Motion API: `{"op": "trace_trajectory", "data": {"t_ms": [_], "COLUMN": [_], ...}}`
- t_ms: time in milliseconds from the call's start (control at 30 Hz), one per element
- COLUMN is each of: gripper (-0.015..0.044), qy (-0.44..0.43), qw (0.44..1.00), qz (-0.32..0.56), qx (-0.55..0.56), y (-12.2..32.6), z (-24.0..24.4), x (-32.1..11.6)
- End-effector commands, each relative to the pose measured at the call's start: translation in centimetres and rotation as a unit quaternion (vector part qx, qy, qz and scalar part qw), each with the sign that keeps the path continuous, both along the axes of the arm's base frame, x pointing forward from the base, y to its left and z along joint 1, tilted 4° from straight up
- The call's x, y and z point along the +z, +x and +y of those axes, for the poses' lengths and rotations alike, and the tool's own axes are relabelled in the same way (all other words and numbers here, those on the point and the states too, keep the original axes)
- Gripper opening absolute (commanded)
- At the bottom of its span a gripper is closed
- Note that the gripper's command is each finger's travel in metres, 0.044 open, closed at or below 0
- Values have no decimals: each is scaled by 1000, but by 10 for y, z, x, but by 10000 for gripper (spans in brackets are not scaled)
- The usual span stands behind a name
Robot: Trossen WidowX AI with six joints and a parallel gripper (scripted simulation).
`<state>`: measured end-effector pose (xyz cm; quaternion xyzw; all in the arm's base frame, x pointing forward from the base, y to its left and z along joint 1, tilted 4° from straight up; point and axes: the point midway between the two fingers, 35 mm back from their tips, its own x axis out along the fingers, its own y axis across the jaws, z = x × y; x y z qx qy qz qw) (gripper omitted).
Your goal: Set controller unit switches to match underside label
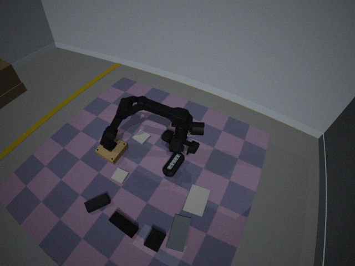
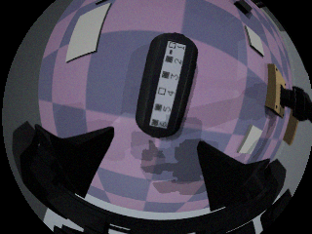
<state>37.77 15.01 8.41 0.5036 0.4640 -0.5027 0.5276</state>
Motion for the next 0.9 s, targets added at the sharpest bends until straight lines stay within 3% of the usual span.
{"op": "trace_trajectory", "data": {"t_ms": [0, 867], "gripper": [440, 440], "qy": [3, 3], "qw": [1000, 1000], "qz": [5, 4], "qx": [-16, -16], "y": [0, 3], "z": [1, 0], "x": [-1, -41]}}
